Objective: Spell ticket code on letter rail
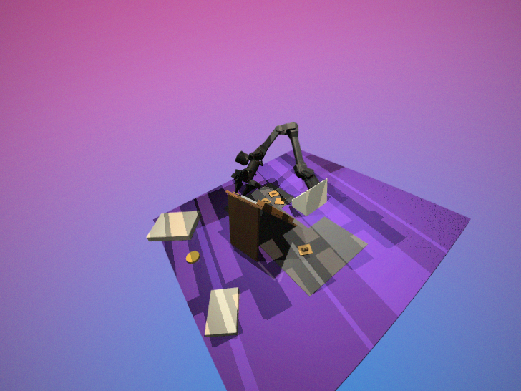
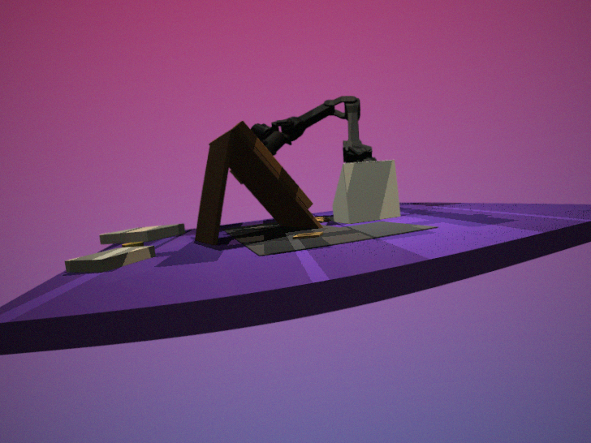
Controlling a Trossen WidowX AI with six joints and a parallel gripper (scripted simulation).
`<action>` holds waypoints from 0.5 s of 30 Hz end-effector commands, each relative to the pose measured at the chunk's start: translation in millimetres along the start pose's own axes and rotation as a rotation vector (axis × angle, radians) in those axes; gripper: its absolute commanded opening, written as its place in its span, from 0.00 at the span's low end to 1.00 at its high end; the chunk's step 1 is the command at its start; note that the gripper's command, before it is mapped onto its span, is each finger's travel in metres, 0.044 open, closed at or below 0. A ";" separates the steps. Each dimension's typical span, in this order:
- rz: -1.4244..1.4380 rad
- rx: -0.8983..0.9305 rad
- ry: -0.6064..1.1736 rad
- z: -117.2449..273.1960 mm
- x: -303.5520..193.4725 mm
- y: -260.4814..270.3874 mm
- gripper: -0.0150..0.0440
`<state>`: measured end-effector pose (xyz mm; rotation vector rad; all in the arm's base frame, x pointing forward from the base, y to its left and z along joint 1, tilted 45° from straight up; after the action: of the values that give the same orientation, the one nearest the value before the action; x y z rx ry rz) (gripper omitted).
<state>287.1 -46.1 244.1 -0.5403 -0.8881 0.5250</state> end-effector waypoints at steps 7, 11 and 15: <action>-0.004 -0.003 0.004 -0.5 -1.8 5.8 0.25; -0.005 -0.003 0.005 -0.6 -2.0 7.8 0.25; -0.005 -0.003 0.005 -0.6 -2.3 9.8 0.25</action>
<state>285.4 -41.2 238.7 -0.5397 -0.8878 0.5249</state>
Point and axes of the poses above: the point midway between the two fingers, 35 mm back from their tips, its own z axis back along the fingers, its own y axis across the jaws, x = y × z, the point moved 8 cm from there along z, back along the fingers, and after that the axes turned 7 degrees about -z, right-handed, at the moved point
